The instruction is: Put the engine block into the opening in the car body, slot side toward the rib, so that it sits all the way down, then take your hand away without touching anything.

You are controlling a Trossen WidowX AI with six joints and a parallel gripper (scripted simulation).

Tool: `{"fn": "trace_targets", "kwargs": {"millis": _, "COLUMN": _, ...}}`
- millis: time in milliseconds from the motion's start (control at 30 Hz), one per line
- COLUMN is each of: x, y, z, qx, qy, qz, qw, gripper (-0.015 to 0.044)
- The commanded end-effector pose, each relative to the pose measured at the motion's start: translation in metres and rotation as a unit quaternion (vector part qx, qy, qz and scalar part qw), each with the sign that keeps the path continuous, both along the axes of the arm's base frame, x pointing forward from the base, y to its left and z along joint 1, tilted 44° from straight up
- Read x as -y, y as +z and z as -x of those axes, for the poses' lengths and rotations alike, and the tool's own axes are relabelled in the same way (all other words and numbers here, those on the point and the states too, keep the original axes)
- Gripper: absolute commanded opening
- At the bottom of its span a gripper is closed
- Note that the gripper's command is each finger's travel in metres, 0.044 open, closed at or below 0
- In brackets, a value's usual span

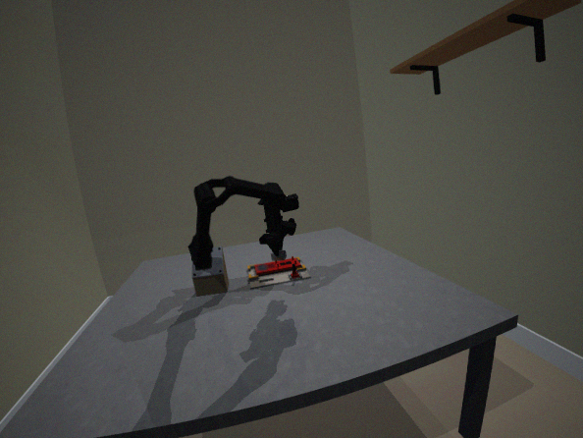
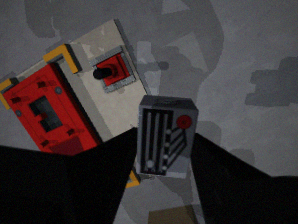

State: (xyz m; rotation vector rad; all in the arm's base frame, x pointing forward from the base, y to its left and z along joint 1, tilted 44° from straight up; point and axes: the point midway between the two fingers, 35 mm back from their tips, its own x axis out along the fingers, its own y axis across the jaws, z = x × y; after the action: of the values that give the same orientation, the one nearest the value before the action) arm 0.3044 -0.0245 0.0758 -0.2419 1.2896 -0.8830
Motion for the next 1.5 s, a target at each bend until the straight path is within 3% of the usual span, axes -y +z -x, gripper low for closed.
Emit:
{"fn": "trace_targets", "kwargs": {"millis": 0, "x": -0.005, "y": -0.009, "z": -0.005, "qx": -0.012, "qy": 0.01, "qz": -0.002, "qw": 1.0, "gripper": 0.0}}
{"fn": "trace_targets", "kwargs": {"millis": 1467, "x": -0.067, "y": -0.123, "z": -0.044, "qx": -0.13, "qy": 0.133, "qz": 0.001, "qw": 0.983, "gripper": 0.0}}
